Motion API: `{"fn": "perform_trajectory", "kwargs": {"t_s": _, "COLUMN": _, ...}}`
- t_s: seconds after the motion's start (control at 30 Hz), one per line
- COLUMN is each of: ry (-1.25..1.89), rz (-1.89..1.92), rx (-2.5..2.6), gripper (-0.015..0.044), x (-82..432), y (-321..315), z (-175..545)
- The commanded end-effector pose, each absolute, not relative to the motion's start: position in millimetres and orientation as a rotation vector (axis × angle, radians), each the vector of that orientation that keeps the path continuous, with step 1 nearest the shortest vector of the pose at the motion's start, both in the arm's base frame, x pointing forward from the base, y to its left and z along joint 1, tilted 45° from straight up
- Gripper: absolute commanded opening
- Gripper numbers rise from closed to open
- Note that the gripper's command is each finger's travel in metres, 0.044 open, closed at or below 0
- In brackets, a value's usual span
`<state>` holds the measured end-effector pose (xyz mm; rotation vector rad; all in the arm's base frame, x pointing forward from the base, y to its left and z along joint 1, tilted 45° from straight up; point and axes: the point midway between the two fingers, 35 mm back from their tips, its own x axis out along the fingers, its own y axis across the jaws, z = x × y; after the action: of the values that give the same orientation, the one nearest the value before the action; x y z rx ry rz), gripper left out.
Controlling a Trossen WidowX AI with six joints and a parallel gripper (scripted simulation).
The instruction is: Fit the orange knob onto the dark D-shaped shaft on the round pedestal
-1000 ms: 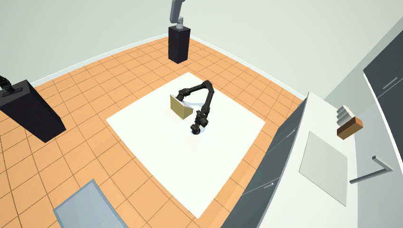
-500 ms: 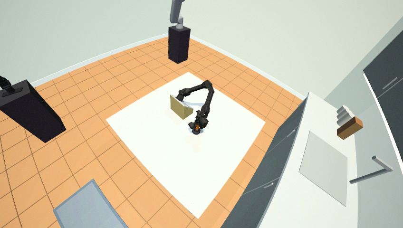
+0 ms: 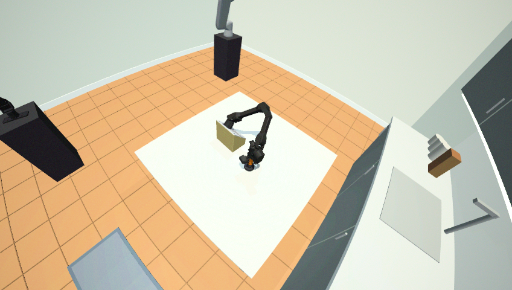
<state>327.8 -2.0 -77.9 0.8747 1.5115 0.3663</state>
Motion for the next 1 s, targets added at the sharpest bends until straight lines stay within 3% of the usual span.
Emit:
{"fn": "perform_trajectory", "kwargs": {"t_s": 0.0, "ry": 1.511, "rz": 0.365, "rx": 0.878, "gripper": 0.0, "x": 328.4, "y": -1.9, "z": -78.5}}
{"fn": "perform_trajectory", "kwargs": {"t_s": 0.97, "ry": 1.569, "rz": 0.209, "rx": 1.042, "gripper": 0.0, "x": 327.8, "y": -1.8, "z": -78.1}}
